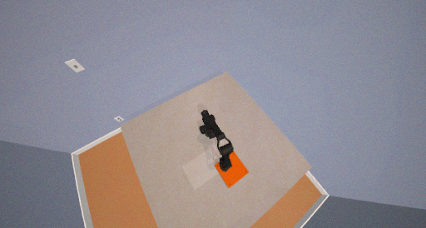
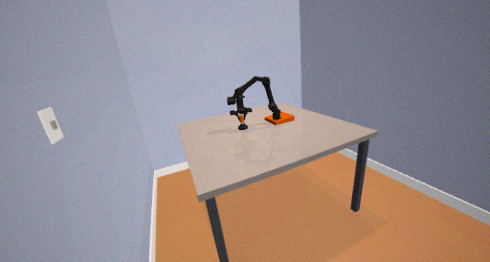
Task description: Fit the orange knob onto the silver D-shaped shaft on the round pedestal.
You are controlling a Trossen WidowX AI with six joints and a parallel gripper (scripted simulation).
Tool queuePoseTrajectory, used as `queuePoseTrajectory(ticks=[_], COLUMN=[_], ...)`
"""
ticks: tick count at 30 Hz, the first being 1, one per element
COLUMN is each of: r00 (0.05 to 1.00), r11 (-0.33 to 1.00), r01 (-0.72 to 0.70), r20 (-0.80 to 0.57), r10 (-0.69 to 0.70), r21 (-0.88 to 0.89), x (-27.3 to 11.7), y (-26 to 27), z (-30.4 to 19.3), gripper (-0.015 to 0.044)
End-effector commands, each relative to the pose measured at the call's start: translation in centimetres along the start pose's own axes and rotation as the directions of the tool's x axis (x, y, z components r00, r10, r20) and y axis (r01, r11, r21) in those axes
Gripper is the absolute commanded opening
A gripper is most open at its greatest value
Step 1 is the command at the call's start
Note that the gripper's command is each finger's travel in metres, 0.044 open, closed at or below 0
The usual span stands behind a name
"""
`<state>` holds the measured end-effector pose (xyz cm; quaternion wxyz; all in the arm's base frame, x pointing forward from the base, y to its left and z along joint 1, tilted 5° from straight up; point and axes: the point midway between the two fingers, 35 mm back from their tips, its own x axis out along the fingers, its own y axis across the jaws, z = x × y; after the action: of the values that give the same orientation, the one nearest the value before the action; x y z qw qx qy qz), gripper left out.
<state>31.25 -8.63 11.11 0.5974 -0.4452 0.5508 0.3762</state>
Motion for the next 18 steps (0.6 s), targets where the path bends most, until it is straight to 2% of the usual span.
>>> queuePoseTrajectory(ticks=[1,18], r00=[1.000,1.000], r11=[0.999,0.999], r01=[-0.001,-0.001], r20=[0.001,0.001], r10=[0.001,0.001], r21=[-0.032,-0.032], x=[0.17,0.34], y=[0.06,0.12], z=[-0.01,0.06], gripper=[0.0000,0.0000])
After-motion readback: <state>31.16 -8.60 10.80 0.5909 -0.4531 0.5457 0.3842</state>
